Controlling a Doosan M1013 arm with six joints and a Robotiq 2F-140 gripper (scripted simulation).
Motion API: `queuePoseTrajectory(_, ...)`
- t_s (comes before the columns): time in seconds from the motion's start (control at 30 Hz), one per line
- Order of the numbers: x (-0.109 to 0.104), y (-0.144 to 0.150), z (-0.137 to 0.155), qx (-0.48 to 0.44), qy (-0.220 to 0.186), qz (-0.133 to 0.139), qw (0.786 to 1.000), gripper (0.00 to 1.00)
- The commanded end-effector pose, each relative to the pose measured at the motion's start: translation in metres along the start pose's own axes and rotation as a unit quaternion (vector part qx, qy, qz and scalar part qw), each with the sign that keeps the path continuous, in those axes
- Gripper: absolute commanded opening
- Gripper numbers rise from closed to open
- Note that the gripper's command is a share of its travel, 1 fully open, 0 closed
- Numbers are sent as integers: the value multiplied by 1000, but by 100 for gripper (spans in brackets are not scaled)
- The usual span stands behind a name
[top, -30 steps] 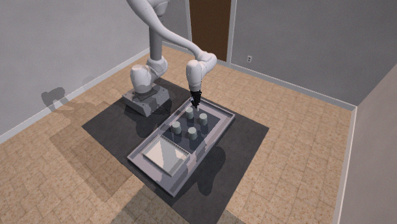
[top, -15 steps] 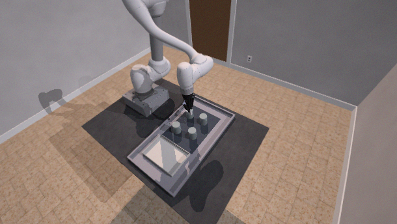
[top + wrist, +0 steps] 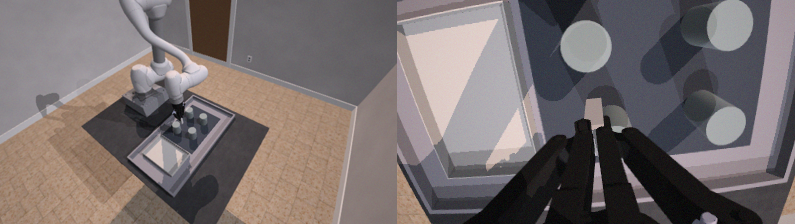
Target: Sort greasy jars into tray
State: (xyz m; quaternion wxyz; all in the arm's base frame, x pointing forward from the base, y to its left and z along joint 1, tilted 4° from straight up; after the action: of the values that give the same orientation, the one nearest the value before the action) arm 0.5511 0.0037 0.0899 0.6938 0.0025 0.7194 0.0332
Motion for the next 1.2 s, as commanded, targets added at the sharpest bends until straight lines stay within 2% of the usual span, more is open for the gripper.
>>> queuePoseTrajectory(0.0,5,-4,1,0,0,1,1000,0)
queuePoseTrajectory(0.03,5,-4,1,0,0,1,1000,0)
queuePoseTrajectory(0.53,76,-4,1,0,0,1,1000,0)
queuePoseTrajectory(1.17,76,-5,-1,0,0,1,1000,0)
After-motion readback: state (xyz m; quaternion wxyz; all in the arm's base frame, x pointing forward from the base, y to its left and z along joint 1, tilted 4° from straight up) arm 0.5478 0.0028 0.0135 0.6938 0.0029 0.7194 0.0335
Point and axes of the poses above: the point where the finger pads meet when closed, its own x axis out along the fingers, its own y axis across the jaws, z = x × y, the point moved 4 cm from there along -x, back along the fingers, and after that the axes turned 9 degrees about x, right-handed, at the moved point
